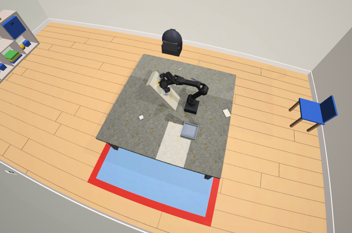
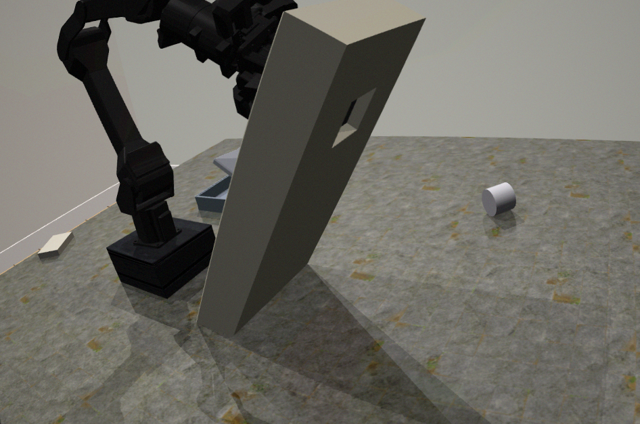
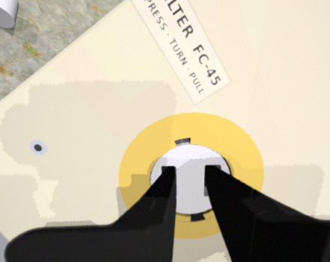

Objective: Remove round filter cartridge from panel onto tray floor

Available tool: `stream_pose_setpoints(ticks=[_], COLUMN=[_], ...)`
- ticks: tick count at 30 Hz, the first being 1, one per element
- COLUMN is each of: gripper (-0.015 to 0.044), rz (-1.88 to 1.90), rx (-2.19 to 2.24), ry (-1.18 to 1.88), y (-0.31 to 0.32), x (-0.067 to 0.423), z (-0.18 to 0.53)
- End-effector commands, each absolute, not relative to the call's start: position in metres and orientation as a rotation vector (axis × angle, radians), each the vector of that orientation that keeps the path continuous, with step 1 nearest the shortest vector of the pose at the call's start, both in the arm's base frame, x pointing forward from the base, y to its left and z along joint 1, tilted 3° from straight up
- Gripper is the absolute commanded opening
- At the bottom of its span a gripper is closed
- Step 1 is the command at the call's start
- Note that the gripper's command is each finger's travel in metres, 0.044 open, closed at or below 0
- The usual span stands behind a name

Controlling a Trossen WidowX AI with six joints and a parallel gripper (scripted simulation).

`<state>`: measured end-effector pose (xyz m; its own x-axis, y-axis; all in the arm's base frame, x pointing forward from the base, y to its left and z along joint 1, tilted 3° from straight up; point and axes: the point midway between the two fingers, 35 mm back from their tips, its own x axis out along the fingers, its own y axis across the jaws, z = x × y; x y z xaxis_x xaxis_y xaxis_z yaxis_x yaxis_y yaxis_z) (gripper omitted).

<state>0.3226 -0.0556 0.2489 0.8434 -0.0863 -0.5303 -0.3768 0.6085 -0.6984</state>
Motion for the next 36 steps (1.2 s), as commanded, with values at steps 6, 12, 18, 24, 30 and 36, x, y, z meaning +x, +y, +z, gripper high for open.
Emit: stream_pose_setpoints(ticks=[6, 12, 18, 24, 30, 36], gripper=[0.0044, 0.0000, 0.0000, 0.0000, 0.0000, 0.0000], rz=[0.179, 0.178, 0.130, 0.070, 0.010, -0.050], rx=[-0.912, -0.908, -0.750, -0.550, -0.348, -0.144], ry=[0.562, 0.562, 0.570, 0.574, 0.574, 0.570], y=[-0.0556, -0.0556, -0.0564, -0.0567, -0.0567, -0.0568], x=[0.3228, 0.3230, 0.3269, 0.3283, 0.3289, 0.3294], z=[0.2486, 0.2484, 0.2452, 0.2442, 0.2437, 0.2434])
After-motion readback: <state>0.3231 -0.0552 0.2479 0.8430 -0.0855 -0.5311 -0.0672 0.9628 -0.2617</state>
